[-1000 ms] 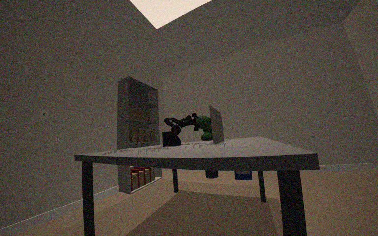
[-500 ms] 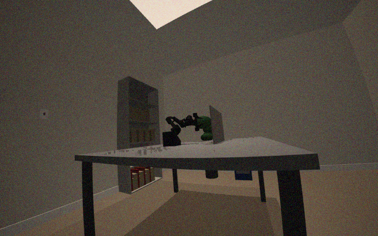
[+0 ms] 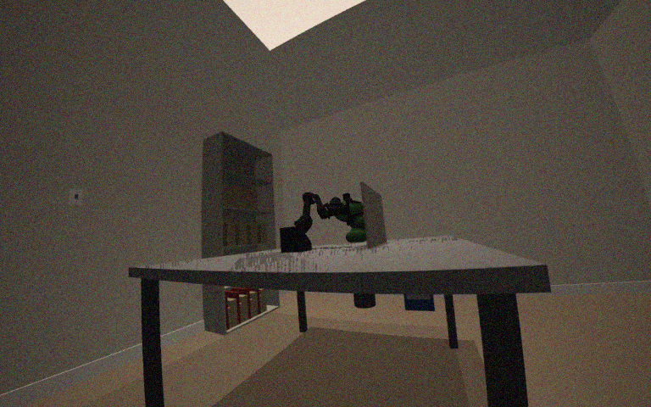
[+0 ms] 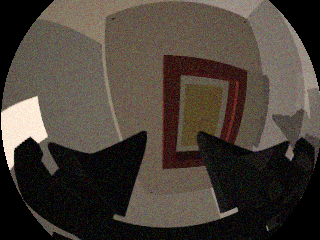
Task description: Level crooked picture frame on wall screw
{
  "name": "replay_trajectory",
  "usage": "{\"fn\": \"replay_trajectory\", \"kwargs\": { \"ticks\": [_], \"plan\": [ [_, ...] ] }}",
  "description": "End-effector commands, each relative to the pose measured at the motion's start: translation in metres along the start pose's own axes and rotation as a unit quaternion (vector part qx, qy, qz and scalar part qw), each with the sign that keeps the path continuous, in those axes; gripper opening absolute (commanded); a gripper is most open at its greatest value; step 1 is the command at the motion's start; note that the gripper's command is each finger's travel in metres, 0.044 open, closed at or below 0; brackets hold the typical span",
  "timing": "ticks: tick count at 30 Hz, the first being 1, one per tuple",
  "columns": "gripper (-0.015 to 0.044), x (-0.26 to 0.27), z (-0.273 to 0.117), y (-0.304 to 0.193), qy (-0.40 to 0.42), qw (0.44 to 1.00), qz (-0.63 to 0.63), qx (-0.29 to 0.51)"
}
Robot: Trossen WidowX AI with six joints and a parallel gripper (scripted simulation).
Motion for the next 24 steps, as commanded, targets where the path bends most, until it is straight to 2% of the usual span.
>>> {"fn": "replay_trajectory", "kwargs": {
  "ticks": [1, 24],
  "plan": [
    [0.0260, -0.001, 0.005, 0.000, 0.002, 1.000, 0.003, 0.001],
    [0.0260, 0.000, 0.021, -0.001, 0.002, 1.000, 0.003, 0.001]
  ]
}}
Point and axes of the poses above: the point midway between the two fingers, 35 mm back from their tips, its own z axis out along the fingers, its own x axis across the jaws, y = z × x, the point moved 8 cm from there along -z, back along the fingers
